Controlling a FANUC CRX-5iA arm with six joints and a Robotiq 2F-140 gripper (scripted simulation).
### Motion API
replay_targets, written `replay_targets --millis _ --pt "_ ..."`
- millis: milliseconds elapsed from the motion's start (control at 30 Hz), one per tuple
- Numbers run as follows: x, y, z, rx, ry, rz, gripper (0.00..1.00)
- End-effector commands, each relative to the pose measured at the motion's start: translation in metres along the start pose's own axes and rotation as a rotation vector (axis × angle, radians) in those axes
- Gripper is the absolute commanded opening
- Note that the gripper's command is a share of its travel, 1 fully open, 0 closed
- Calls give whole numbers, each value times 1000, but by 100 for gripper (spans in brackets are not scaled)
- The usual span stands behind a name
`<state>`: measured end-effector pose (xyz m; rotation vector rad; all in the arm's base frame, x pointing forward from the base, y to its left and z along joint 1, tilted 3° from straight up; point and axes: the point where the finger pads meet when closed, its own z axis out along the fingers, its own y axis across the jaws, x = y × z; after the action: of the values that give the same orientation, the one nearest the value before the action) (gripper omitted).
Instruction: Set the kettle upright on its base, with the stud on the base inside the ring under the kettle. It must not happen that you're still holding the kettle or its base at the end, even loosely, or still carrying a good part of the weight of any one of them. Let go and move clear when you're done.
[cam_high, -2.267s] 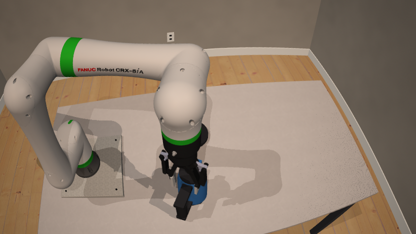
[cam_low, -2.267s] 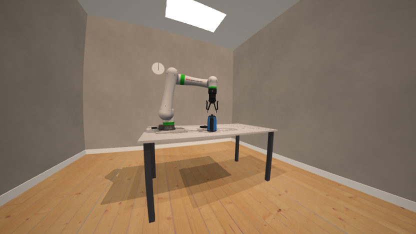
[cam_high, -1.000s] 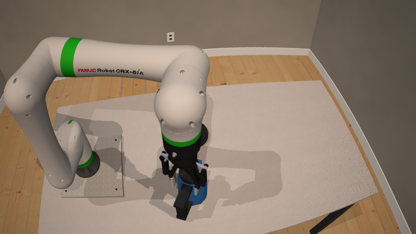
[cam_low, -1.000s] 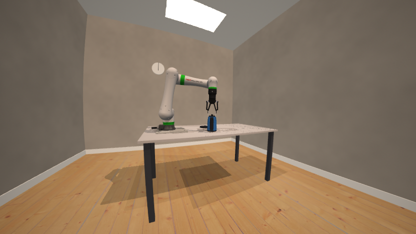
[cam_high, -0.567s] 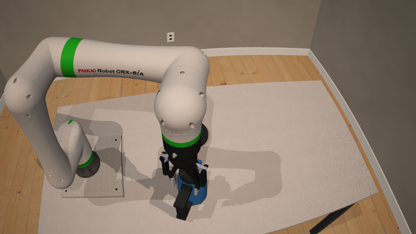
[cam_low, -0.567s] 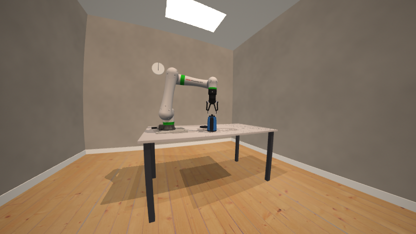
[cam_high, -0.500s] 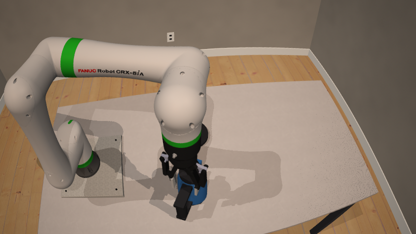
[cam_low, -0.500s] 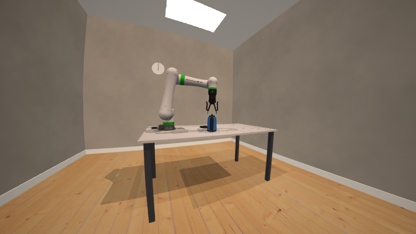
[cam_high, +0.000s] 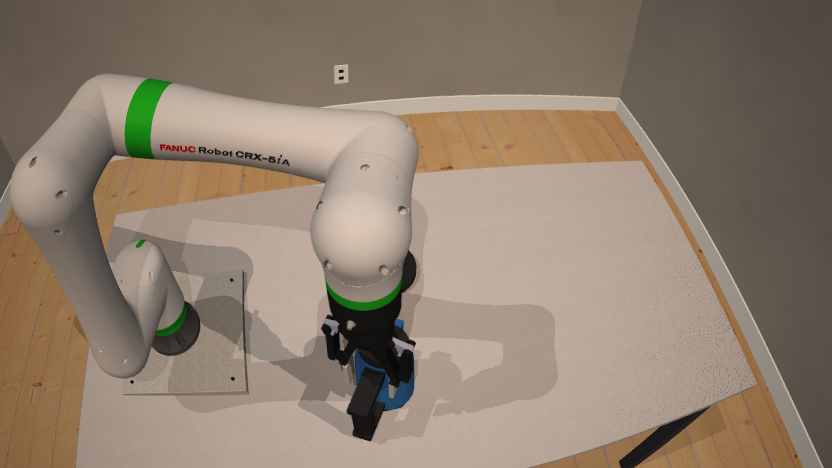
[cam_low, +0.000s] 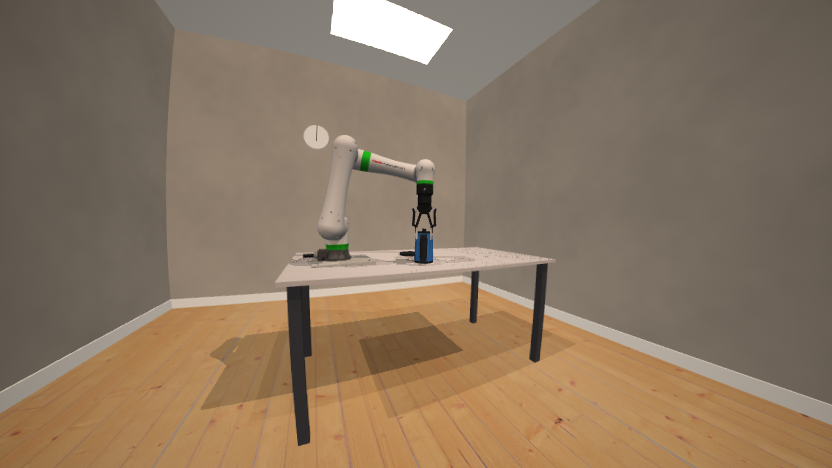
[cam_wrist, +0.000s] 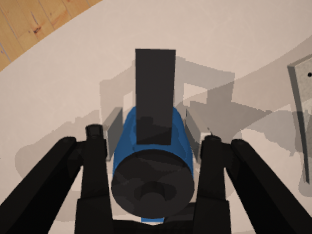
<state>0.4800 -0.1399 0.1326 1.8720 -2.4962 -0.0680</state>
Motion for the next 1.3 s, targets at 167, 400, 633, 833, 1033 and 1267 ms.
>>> replay_targets --millis 167,400,633,833,1033,1267 --pt "0 0 11 1 0 0 47" --pt "0 0 15 1 0 0 47" --pt "0 0 15 1 0 0 47" --pt "0 0 15 1 0 0 47" --pt "0 0 15 1 0 0 47" --pt "0 0 15 1 0 0 47"
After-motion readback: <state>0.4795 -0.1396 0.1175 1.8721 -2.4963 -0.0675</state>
